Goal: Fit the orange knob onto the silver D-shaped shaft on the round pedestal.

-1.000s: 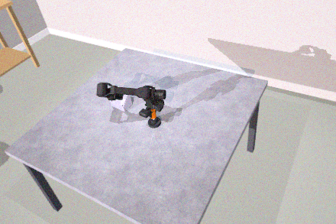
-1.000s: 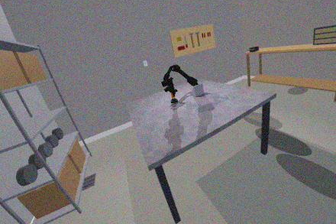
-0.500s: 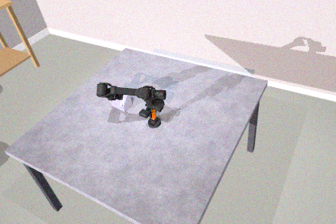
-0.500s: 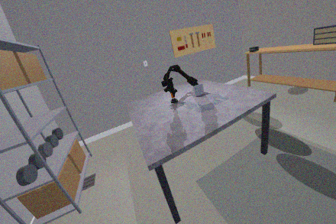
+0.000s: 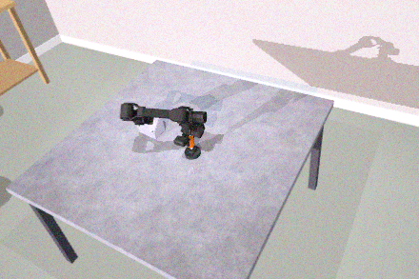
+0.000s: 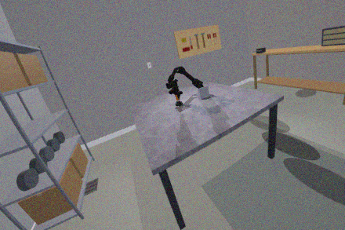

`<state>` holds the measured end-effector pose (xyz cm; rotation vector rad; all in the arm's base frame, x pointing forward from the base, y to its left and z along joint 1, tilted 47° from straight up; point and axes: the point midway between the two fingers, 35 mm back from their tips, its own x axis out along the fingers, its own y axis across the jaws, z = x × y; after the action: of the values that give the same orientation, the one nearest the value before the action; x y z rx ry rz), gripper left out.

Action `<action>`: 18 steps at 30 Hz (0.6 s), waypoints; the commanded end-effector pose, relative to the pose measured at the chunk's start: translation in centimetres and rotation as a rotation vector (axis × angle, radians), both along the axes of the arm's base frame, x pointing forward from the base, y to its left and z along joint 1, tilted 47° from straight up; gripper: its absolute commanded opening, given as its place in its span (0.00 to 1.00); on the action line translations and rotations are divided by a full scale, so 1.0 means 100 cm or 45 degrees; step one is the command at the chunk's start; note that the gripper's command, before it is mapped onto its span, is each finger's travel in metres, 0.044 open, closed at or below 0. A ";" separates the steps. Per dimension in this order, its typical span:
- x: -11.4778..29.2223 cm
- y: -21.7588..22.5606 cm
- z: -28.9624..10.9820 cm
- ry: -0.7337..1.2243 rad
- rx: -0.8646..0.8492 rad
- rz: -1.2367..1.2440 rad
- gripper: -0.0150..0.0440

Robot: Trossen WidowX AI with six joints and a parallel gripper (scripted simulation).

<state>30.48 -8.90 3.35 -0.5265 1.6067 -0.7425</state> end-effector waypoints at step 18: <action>0.000 -0.002 -0.003 0.116 0.031 0.116 0.25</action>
<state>30.59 -9.14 3.14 -0.6152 1.6605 -0.6430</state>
